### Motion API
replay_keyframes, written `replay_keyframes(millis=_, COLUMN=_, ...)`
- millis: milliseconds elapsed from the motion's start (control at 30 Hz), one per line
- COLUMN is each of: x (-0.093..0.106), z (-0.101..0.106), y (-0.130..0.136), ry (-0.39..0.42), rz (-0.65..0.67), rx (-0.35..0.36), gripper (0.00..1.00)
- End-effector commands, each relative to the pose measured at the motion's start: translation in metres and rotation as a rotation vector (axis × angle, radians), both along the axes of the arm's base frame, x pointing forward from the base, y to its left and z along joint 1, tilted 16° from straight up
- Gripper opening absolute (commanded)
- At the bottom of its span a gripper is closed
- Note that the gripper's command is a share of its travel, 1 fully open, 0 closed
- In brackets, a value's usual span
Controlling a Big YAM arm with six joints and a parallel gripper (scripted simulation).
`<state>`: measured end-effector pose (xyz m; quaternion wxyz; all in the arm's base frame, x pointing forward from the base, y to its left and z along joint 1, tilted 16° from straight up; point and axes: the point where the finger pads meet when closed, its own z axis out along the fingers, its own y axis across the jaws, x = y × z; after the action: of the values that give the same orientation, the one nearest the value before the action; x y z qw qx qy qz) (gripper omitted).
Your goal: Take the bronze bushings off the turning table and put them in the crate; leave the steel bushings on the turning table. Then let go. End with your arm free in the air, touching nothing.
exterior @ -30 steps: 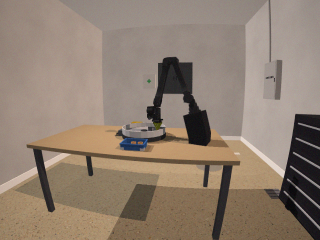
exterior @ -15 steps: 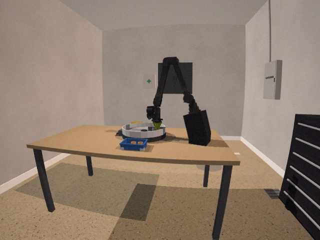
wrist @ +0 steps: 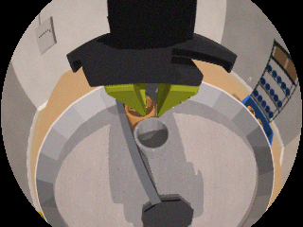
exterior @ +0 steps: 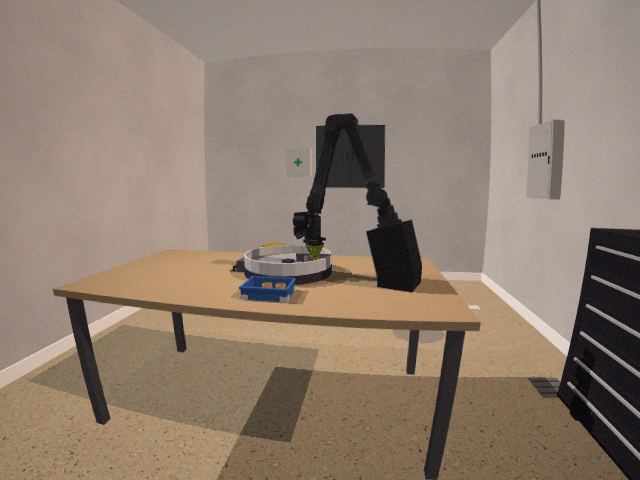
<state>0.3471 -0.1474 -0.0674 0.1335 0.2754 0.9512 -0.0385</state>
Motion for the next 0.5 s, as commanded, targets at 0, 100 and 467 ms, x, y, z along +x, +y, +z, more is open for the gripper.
replay_keyframes(millis=0, x=0.0156, z=0.0092, y=-0.0111, ry=-0.043, rz=0.002, rx=-0.020, gripper=0.14)
replay_keyframes(millis=100, x=0.0156, z=0.0092, y=-0.0111, ry=-0.043, rz=0.002, rx=-0.020, gripper=0.14)
replay_keyframes(millis=467, x=0.0149, z=0.0089, y=-0.0122, ry=-0.041, rz=-0.001, rx=-0.023, gripper=0.00)
